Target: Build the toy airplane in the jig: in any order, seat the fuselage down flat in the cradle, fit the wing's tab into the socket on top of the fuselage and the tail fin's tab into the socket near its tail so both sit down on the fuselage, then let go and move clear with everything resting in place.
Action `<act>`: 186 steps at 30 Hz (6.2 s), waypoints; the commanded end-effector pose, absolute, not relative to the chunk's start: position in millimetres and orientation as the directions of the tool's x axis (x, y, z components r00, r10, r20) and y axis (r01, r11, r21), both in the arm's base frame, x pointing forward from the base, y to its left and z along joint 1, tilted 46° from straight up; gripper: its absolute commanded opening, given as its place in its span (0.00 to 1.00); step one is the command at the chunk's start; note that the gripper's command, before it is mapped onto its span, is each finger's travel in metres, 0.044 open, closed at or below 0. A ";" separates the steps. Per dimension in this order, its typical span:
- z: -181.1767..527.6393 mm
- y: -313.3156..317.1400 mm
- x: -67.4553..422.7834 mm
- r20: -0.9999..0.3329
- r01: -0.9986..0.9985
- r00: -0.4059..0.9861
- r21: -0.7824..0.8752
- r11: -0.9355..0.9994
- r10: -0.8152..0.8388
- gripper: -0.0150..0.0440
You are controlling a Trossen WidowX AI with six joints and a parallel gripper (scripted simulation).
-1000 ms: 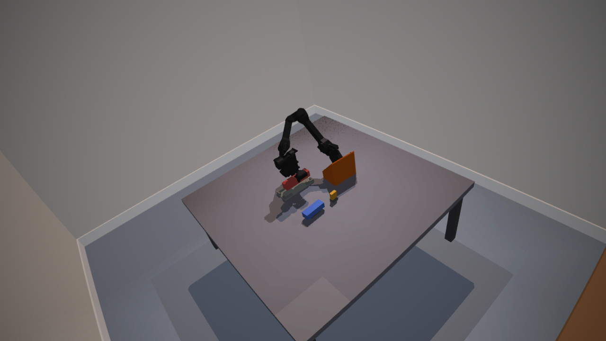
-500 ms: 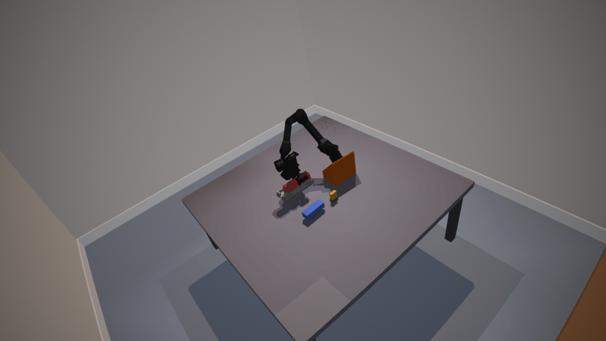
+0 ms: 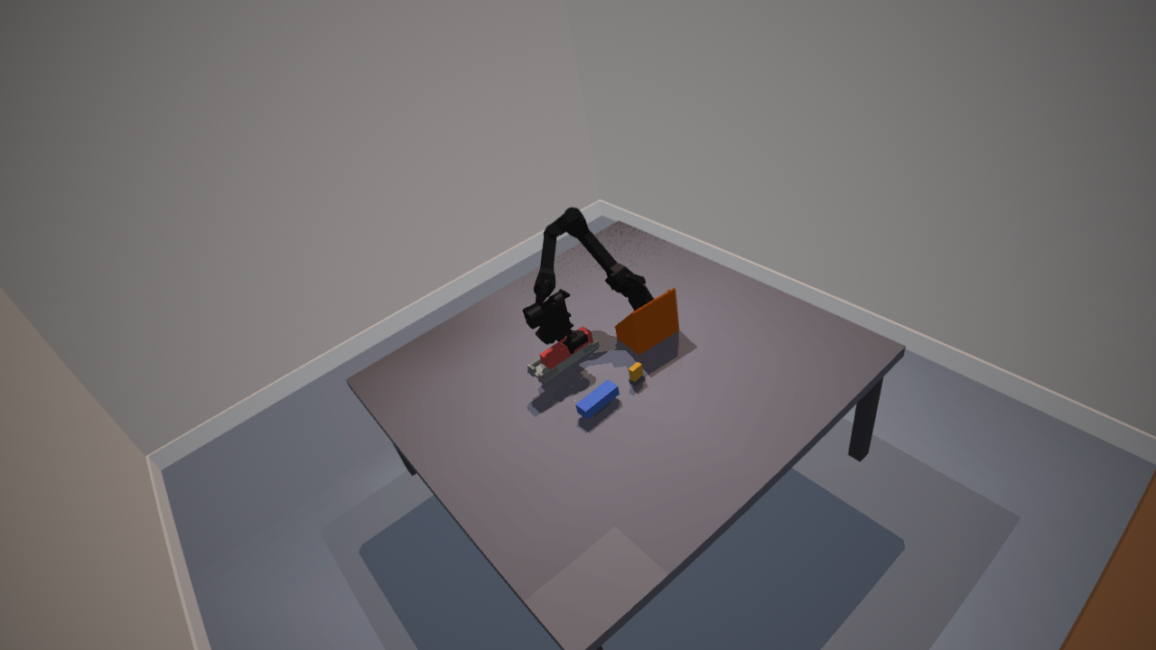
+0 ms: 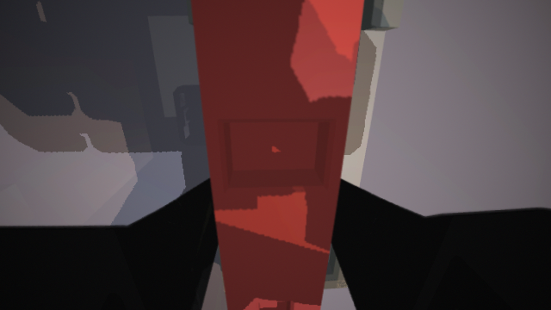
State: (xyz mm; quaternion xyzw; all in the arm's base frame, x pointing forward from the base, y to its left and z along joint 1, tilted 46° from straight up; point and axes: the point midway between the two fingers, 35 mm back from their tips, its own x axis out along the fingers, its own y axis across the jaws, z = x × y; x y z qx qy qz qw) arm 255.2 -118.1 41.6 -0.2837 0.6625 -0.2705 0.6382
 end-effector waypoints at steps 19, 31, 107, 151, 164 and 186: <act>41.8 -117.8 255.3 -0.692 -0.029 -0.024 -0.721 0.693 -0.721 1.00; 114.9 -39.5 257.7 -0.692 -0.037 -0.021 -0.720 0.693 -0.721 1.00; -137.3 58.6 328.9 -0.699 -0.080 -0.014 -0.712 0.698 -0.715 1.00; -106.1 87.3 342.4 -0.707 -0.049 0.018 -0.707 0.706 -0.707 0.25; -80.3 118.2 338.6 -0.708 -0.065 0.003 -0.705 0.706 -0.706 0.25; -41.0 132.3 334.3 -0.707 -0.184 -0.015 -0.693 0.697 -0.707 0.25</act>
